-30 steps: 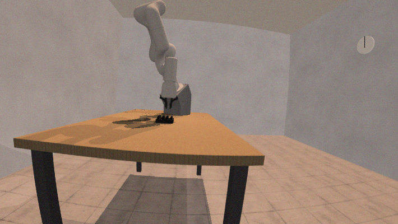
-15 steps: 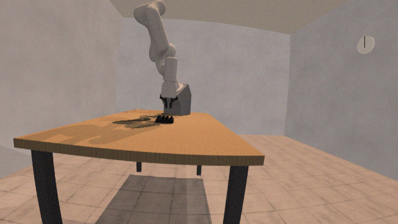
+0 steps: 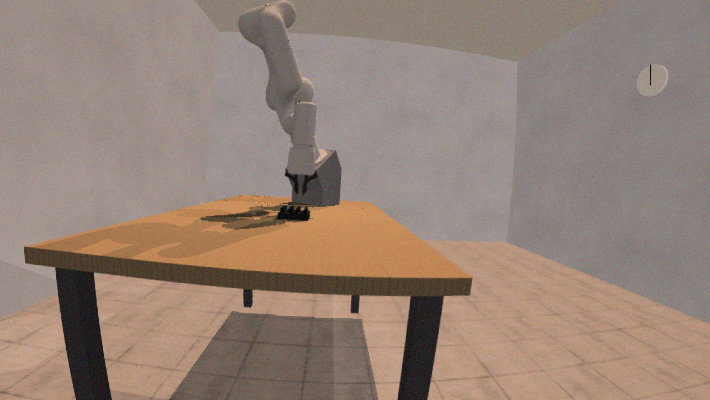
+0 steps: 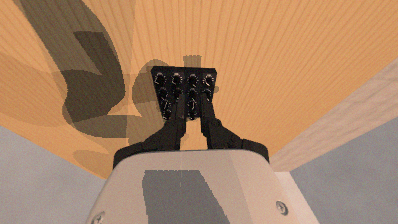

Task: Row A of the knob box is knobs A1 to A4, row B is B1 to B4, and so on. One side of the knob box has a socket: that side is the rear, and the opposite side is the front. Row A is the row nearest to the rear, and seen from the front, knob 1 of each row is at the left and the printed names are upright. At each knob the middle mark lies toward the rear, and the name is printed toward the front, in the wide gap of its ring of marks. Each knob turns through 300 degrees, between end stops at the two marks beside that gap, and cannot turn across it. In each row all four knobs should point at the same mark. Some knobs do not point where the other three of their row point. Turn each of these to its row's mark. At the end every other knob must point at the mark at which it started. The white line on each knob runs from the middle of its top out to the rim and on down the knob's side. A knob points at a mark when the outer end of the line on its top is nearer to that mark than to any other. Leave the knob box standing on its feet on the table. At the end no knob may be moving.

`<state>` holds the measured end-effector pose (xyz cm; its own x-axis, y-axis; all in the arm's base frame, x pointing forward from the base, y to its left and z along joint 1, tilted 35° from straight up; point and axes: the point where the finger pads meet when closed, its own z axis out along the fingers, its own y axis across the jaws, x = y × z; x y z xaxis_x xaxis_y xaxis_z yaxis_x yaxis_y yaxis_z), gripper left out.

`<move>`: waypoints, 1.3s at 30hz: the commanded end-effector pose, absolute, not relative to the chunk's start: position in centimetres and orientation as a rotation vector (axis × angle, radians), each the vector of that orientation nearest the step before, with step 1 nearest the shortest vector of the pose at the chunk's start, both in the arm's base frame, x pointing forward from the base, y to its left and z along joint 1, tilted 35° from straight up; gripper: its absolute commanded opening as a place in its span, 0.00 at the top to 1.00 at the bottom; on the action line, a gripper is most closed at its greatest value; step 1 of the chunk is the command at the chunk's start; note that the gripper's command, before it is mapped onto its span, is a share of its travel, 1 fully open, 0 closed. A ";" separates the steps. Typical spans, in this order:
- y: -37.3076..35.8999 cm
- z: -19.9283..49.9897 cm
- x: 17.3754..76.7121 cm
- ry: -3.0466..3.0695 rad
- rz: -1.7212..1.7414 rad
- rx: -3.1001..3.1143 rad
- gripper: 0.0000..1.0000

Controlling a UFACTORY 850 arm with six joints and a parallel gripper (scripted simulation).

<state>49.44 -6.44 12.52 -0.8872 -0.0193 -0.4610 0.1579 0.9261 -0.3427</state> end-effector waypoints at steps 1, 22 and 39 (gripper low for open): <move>-6.4 12.5 49.5 2.614 -0.518 0.100 0.81; -6.9 11.5 50.1 2.615 -0.519 0.100 0.81; -7.7 9.9 51.0 2.615 -0.519 0.100 0.81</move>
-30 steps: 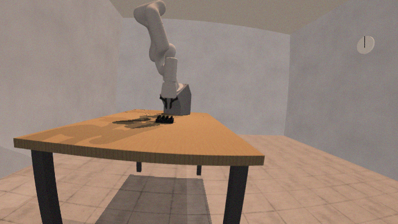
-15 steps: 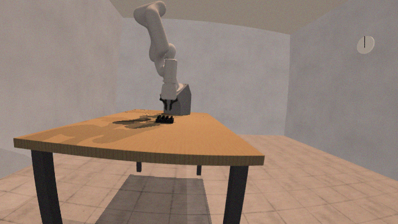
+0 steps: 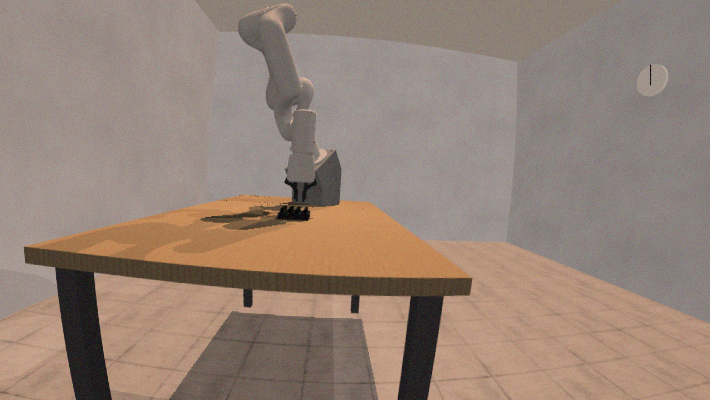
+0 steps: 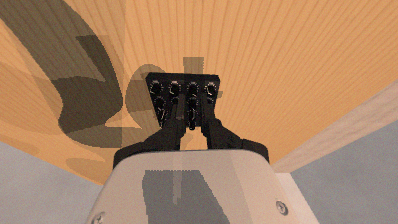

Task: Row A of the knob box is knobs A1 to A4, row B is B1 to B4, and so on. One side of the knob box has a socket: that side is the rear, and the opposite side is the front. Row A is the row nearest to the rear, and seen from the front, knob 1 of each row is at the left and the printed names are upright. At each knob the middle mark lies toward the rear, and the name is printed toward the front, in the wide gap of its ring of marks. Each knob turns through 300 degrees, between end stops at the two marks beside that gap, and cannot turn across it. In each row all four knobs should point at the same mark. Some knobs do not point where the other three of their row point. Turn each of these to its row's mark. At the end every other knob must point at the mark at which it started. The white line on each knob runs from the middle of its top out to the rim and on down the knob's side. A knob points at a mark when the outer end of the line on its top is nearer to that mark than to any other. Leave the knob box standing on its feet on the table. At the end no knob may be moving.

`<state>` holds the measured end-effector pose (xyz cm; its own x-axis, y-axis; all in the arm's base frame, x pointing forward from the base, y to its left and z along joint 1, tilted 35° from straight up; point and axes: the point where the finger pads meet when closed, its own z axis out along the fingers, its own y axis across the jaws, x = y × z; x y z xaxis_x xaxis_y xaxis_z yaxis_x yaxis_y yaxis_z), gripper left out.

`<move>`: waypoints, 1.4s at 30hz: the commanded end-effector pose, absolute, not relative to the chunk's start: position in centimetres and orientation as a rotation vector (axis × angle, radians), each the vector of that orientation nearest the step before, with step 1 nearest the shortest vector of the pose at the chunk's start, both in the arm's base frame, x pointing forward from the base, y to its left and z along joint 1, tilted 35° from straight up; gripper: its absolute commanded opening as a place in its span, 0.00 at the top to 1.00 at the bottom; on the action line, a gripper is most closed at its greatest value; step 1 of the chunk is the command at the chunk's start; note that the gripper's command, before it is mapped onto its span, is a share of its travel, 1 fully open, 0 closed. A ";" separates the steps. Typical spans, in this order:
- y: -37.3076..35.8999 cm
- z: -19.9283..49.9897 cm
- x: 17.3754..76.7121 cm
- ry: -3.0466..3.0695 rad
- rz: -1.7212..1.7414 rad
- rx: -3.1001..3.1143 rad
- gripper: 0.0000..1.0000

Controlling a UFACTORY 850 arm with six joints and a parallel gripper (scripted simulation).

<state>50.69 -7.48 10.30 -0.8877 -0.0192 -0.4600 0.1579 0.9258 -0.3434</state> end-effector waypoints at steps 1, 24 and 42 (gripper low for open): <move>-7.7 9.8 51.0 2.615 -0.519 0.100 0.81; -8.1 9.1 51.4 2.615 -0.519 0.100 0.81; -8.1 9.1 51.4 2.615 -0.519 0.100 0.81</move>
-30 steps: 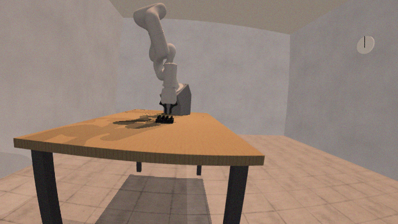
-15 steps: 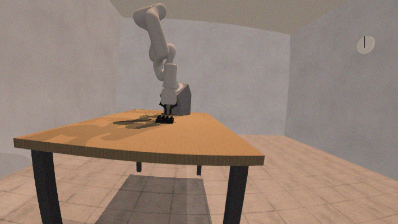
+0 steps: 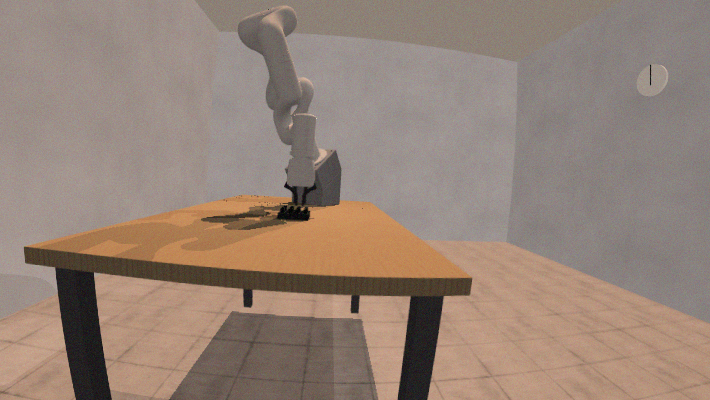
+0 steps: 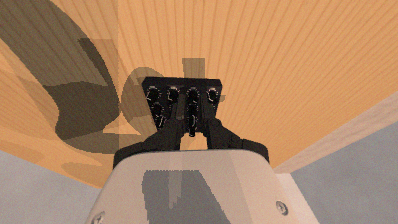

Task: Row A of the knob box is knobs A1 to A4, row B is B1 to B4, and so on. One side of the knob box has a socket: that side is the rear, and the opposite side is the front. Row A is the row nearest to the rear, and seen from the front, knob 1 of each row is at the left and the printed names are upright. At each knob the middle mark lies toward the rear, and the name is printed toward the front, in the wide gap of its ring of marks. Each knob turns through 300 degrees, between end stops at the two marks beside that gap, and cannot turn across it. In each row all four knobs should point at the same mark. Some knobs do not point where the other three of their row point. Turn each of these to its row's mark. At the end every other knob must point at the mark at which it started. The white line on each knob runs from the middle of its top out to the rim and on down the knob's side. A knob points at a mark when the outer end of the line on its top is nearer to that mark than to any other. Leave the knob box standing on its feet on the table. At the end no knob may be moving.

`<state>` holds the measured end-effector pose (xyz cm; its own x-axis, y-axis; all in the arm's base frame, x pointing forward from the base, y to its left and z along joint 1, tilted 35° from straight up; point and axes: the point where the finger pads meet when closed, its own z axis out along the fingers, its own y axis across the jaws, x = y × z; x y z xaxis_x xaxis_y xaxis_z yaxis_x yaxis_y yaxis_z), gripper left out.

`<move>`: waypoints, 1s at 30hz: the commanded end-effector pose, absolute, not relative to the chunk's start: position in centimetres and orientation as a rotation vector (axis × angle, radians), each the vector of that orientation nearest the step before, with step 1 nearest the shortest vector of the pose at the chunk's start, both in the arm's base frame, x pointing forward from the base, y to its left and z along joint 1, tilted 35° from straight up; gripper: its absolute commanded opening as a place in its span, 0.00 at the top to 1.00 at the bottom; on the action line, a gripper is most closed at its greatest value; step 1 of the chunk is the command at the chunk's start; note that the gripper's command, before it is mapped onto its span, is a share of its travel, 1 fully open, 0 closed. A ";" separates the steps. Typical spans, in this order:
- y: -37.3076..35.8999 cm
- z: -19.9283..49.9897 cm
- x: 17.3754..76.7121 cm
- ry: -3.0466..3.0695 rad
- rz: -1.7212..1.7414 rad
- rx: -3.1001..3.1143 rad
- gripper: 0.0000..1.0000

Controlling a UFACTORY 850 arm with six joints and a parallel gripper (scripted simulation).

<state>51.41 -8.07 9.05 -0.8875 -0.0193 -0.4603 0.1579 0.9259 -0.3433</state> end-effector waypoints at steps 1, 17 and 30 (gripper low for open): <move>-8.1 9.1 51.4 2.615 -0.519 0.100 0.81; -8.1 9.1 51.4 2.615 -0.519 0.100 0.81; -8.2 8.8 51.6 2.615 -0.519 0.100 0.81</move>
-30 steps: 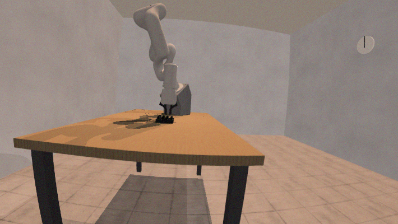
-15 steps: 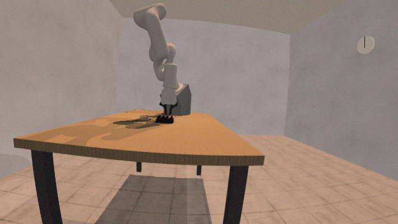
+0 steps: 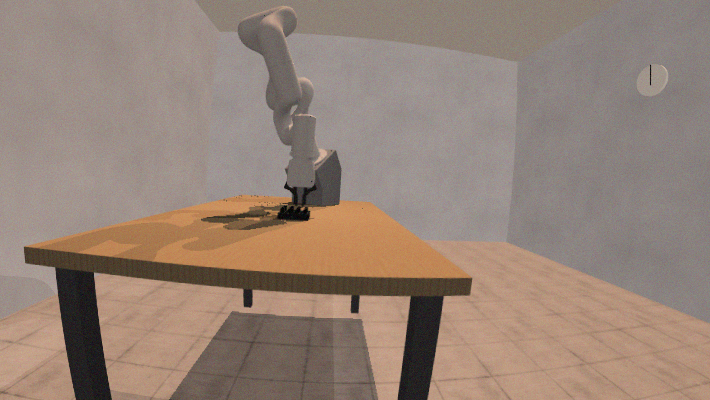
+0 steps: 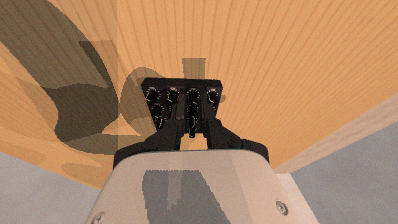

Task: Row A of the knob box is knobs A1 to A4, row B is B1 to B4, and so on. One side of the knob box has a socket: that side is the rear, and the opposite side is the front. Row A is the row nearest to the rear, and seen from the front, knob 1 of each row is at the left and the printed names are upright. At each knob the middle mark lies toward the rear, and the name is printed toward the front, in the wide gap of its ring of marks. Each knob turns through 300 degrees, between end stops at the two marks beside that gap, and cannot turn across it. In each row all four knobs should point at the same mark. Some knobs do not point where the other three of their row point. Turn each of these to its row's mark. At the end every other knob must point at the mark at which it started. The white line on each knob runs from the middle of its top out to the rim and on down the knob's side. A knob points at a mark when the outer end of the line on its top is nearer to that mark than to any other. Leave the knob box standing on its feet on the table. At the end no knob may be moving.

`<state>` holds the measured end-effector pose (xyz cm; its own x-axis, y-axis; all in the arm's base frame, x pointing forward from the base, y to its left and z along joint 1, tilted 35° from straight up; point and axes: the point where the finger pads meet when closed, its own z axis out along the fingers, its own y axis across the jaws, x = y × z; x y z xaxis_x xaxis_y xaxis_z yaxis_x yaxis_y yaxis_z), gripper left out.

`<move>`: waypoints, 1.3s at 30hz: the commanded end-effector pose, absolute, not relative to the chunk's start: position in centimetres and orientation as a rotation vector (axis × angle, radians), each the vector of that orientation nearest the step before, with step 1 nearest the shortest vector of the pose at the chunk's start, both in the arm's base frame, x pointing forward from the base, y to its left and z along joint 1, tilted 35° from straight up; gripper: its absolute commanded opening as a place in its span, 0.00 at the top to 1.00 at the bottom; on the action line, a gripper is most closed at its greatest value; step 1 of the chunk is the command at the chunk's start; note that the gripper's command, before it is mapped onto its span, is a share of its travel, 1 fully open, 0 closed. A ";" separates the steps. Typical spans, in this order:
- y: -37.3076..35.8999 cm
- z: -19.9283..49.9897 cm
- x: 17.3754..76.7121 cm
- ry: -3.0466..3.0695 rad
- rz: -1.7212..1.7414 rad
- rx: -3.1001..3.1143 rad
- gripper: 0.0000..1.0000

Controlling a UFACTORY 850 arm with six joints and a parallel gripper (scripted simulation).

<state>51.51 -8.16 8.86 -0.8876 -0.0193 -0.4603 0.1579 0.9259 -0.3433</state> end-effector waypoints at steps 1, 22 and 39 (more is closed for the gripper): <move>-8.2 8.7 51.6 2.615 -0.519 0.100 0.81; -8.5 8.1 52.0 2.615 -0.519 0.100 0.81; -8.5 8.1 52.0 2.615 -0.519 0.100 0.81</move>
